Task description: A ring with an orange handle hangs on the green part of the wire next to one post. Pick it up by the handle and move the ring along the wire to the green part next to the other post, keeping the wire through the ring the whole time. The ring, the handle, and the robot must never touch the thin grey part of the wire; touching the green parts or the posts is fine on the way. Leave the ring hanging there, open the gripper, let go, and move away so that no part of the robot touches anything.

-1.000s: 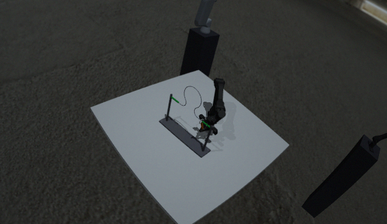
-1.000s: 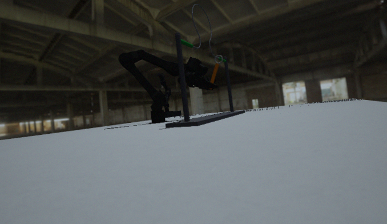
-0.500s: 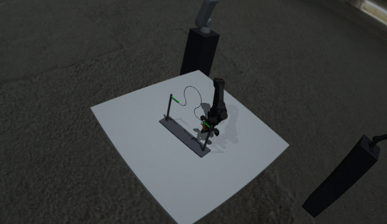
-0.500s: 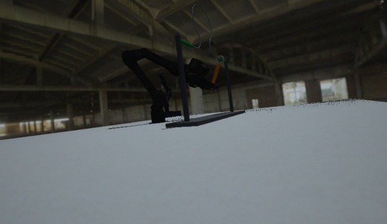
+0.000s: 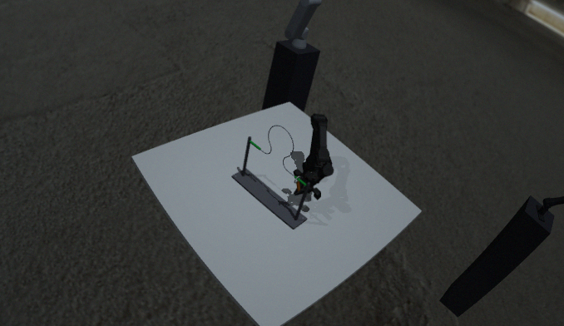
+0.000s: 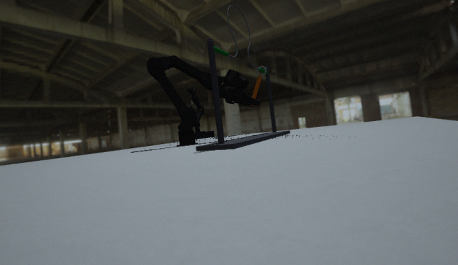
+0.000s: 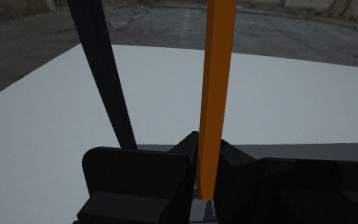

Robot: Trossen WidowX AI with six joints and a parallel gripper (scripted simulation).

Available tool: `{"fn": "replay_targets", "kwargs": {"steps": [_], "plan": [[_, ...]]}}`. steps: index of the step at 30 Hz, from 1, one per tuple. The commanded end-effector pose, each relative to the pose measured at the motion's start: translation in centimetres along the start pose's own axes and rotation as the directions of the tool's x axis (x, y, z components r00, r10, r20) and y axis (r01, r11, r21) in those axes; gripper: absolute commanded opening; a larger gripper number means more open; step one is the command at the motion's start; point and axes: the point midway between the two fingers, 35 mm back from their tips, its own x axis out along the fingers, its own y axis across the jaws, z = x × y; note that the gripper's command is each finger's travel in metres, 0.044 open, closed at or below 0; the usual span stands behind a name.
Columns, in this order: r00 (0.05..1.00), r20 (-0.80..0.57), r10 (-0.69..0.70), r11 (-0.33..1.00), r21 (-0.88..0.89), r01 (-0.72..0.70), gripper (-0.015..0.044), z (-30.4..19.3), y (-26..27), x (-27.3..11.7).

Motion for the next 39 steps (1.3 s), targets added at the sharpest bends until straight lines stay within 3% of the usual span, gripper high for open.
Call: {"fn": "replay_targets", "kwargs": {"steps": [1, 24, 36, 39], "plan": [[1.000, 0.005, -0.005, 1.000, 0.005, 0.004, -0.0150, -0.30, 0.02, 0.16], [1.000, 0.005, -0.005, 1.000, 0.005, 0.004, -0.0150, -0.40, 0.02, 0.20], [1.000, 0.001, 0.000, 1.000, 0.003, 0.000, 0.0160, -0.41, 0.12, 0.05], [1.000, -0.003, -0.001, 1.000, 0.004, 0.001, 0.0160, -0.49, 0.21, -0.53]]}}
